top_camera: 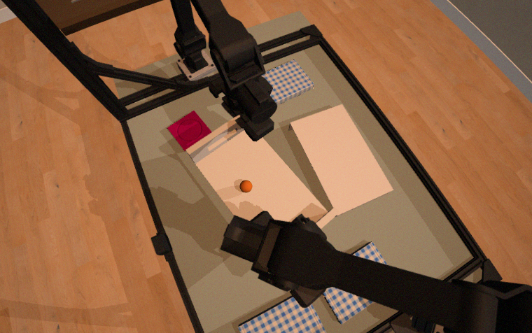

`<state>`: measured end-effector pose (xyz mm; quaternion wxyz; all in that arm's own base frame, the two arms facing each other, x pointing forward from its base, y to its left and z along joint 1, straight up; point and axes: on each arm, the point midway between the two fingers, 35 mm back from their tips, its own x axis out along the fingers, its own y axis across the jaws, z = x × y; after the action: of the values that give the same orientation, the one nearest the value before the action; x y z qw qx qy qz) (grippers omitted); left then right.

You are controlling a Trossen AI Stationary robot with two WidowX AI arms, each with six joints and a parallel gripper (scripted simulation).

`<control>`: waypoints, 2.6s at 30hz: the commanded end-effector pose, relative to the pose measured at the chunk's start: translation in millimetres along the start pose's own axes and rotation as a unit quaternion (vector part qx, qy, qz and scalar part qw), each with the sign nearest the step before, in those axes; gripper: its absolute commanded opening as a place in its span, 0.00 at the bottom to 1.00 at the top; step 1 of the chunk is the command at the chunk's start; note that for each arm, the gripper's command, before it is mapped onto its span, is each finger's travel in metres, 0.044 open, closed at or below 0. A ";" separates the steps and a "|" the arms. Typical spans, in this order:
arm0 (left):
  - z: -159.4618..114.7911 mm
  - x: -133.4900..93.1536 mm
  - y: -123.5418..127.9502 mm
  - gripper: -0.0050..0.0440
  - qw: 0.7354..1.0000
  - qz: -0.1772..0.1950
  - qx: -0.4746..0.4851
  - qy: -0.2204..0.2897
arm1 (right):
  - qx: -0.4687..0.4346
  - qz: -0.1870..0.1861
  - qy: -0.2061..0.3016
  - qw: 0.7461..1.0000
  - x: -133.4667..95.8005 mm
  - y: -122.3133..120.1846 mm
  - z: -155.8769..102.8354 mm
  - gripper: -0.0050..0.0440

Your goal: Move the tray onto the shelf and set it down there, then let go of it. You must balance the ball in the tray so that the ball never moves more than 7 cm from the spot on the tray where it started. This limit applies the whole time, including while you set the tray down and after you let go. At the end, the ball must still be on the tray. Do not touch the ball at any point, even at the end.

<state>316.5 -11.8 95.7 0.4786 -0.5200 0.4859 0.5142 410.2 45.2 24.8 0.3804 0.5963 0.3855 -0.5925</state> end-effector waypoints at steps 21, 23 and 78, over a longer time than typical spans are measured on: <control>8.2 -3.2 -3.9 0.14 1.000 -0.006 0.000 -0.005 | 0.000 -0.003 -0.003 1.000 -5.3 -4.1 9.1 0.14; 9.2 -2.9 -4.1 0.14 1.000 -0.004 0.000 0.002 | 0.000 -0.001 0.004 1.000 -5.7 -4.4 10.1 0.14; 26.3 -2.6 -8.0 0.14 1.000 -0.005 0.000 0.002 | 0.000 -0.003 0.005 1.000 -6.3 -8.3 27.2 0.14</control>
<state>321.6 15.4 96.6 0.4814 -0.5187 0.4827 0.5160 392.5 23.5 25.6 0.3816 0.5927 0.3849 -0.5958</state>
